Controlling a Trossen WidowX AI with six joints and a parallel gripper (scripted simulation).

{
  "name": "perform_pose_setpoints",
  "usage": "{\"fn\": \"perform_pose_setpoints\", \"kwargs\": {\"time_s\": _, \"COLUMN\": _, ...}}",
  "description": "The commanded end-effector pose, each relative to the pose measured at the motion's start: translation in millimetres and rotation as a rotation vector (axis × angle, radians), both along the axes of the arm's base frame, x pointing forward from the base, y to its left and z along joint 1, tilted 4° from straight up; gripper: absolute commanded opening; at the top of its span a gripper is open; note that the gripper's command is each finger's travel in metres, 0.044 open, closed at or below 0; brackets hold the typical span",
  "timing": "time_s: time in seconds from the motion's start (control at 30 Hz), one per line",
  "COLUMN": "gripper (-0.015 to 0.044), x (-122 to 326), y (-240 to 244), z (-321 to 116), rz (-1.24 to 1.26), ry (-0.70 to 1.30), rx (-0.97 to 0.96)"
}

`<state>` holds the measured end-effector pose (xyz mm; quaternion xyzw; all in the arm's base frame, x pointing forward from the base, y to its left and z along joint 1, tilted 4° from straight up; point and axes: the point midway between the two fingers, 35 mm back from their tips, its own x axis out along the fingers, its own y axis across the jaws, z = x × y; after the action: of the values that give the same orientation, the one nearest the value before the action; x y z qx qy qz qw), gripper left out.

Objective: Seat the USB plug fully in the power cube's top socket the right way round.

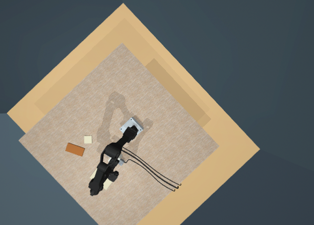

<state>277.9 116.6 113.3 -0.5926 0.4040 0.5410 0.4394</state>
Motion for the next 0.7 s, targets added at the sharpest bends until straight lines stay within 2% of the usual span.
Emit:
{"fn": "perform_pose_setpoints", "kwargs": {"time_s": 0.0, "gripper": 0.0, "x": -0.7, "y": -0.1, "z": 3.2, "rz": -0.003, "ry": 0.0, "rx": 0.0}}
{"fn": "perform_pose_setpoints", "kwargs": {"time_s": 0.3, "gripper": 0.0, "x": -0.7, "y": 0.0, "z": 5.9, "rz": -0.017, "ry": 0.0, "rx": 0.002}}
{"fn": "perform_pose_setpoints", "kwargs": {"time_s": 0.67, "gripper": 0.0, "x": -0.4, "y": 0.1, "z": 4.8, "rz": -0.274, "ry": -0.001, "rx": 0.024}}
